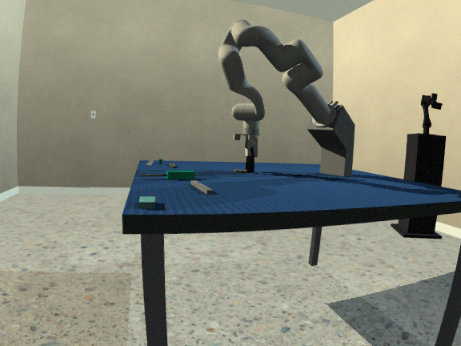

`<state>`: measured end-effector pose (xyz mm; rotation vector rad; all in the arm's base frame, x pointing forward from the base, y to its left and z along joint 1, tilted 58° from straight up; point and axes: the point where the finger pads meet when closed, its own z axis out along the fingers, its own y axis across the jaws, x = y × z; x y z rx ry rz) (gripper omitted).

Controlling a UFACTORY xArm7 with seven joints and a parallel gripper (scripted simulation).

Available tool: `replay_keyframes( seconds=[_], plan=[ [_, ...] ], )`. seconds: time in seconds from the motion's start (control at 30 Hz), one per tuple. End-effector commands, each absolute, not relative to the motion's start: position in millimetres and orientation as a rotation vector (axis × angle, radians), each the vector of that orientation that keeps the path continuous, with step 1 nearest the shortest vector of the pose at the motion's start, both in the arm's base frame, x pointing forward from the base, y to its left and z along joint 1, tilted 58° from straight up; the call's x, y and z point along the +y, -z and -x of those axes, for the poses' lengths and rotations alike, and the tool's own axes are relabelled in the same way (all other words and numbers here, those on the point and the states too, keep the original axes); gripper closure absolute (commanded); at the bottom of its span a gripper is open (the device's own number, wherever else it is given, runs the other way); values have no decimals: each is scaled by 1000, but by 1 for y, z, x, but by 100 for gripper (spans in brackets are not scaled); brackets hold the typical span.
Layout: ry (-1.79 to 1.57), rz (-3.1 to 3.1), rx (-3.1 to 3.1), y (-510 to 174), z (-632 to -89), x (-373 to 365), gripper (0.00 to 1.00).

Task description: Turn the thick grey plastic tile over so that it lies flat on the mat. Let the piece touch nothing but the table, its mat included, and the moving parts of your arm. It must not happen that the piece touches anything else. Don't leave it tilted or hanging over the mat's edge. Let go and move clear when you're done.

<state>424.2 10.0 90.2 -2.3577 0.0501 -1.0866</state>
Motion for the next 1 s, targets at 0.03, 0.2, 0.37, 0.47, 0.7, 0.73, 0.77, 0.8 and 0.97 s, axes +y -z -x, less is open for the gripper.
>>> replay_keyframes(
  seconds=[0.03, 0.2, 0.37, 0.47, 0.7, 0.73, 0.77, 0.8, 0.97],
  plan=[
    [1087, 2358, 53, -90, -424, 9, 42],
    [1087, 2358, 53, -90, -424, 9, 43],
    [1087, 2358, 53, -90, -424, 9, 43],
    [1087, 2358, 53, -90, -424, 9, 43],
    [1087, 2358, 53, -90, -424, 9, 43],
    [1087, 2358, 53, -90, -424, 9, 43],
    [1083, 2360, 52, -90, -424, 9, 43],
    [1076, 2362, 50, -90, -424, 9, 43],
    [1007, 2393, 29, -92, -423, 8, 43]
  ],
)
